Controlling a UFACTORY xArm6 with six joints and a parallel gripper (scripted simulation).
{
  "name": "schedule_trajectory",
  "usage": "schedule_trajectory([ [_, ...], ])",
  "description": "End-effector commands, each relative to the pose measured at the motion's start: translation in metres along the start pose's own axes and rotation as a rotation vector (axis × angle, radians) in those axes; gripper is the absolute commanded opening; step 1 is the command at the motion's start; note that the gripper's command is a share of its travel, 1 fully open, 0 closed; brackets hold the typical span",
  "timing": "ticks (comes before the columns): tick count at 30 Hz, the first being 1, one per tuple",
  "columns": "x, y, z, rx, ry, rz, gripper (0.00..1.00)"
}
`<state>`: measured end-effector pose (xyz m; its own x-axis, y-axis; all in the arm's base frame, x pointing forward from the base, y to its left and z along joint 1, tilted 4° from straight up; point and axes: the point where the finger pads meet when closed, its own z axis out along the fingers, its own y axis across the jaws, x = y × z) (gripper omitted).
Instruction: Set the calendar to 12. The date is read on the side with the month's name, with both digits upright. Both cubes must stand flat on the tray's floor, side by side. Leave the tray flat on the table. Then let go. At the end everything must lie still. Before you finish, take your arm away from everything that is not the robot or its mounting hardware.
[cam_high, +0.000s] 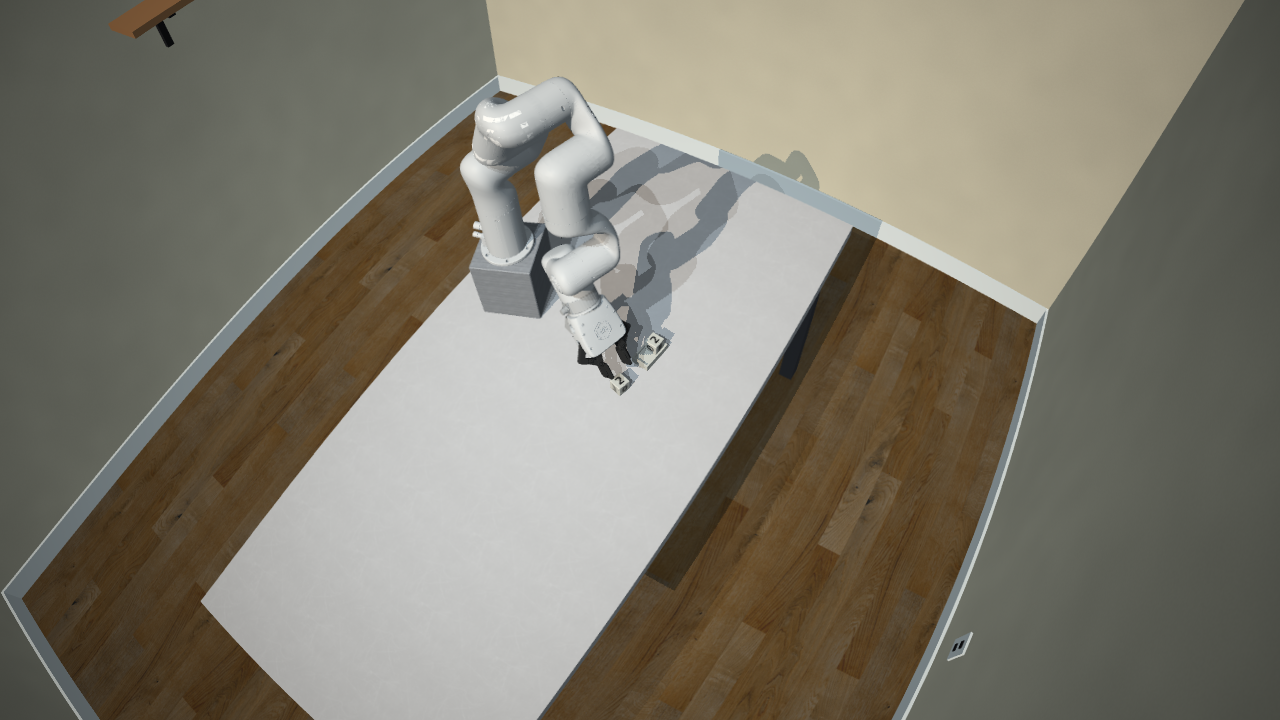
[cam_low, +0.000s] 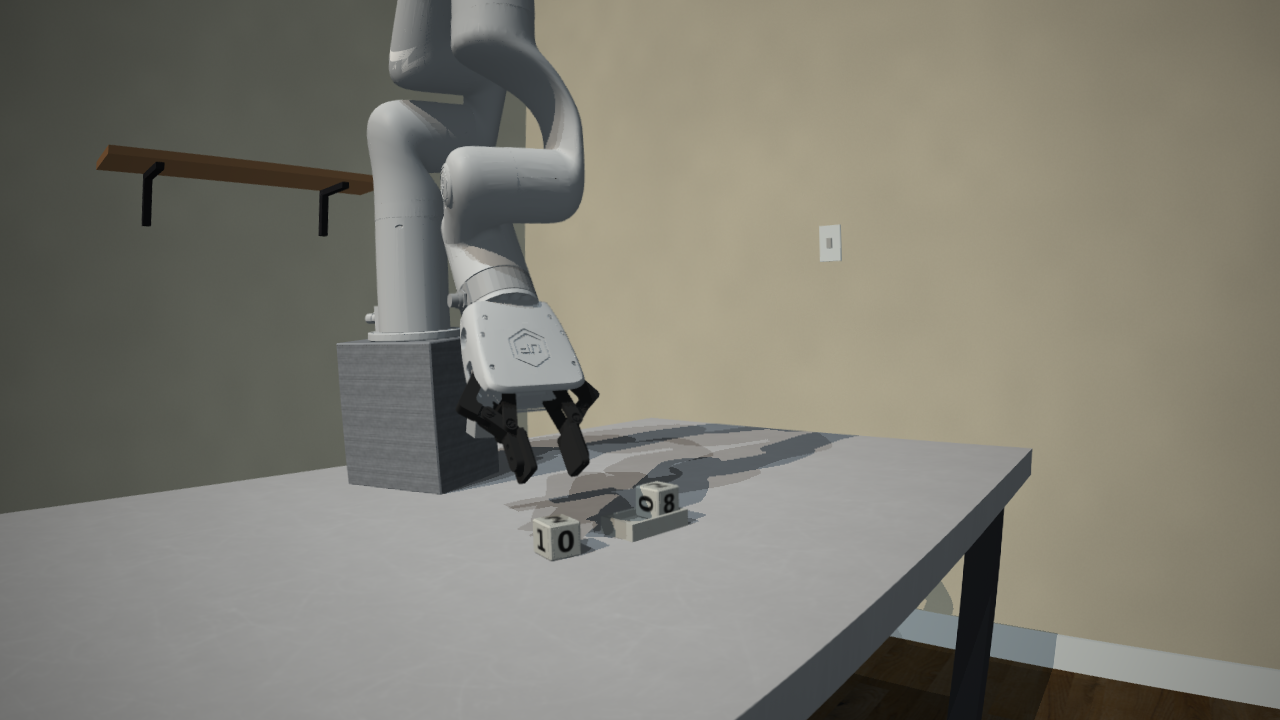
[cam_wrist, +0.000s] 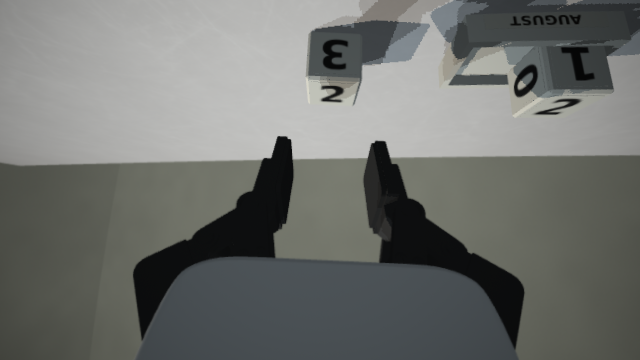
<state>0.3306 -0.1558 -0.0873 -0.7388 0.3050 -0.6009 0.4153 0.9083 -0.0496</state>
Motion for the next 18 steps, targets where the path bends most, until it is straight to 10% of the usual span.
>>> schedule_trajectory([
  [1, 0.004, 0.0, 0.007, 0.0, -0.002, 0.0, 0.49],
  [18, 0.02, 0.0, 0.03, 0.0, -0.002, 0.0, 0.49],
])
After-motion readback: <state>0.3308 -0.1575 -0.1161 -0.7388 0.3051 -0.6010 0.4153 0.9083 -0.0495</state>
